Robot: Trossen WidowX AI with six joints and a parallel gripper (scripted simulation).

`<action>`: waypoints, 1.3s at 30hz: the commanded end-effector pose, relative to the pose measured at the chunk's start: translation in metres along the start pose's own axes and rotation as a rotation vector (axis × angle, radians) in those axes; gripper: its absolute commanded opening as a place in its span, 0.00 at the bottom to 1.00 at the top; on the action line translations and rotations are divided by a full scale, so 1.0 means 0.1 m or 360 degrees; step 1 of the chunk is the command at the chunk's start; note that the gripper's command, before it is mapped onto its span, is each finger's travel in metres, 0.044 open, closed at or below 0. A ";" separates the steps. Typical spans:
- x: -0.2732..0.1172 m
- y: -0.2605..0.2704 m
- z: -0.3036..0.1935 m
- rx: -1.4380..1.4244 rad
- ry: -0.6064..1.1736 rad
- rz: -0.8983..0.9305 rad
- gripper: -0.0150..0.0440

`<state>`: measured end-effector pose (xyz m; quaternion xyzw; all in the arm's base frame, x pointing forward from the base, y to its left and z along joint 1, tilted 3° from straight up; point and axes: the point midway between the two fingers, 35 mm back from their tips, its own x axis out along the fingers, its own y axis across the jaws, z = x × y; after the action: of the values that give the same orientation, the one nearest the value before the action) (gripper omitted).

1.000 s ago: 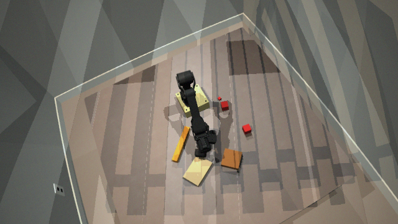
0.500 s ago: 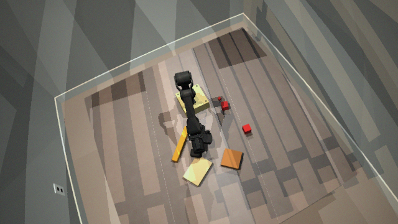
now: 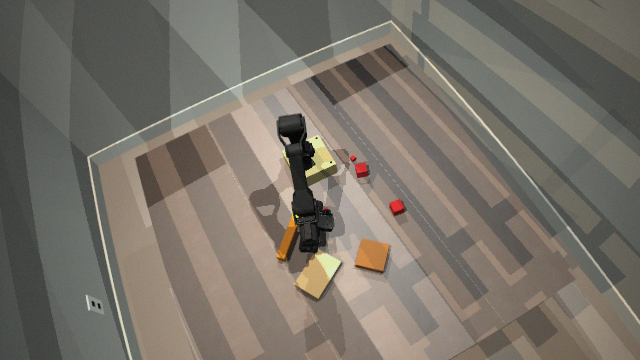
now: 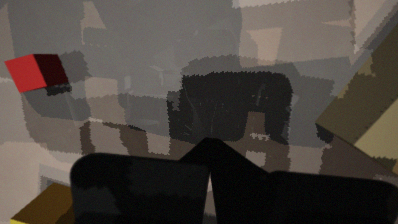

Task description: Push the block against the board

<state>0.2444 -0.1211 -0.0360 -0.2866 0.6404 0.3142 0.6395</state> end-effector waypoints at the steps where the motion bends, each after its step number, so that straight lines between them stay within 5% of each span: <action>1: -0.02 -0.01 -0.07 -0.0008 0.0002 -0.0019 0.25; 39: -0.14 0.01 0.36 -0.0016 0.0000 -0.0021 0.25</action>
<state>0.2655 -0.0916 -0.0320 -0.2924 0.6391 0.3152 0.6377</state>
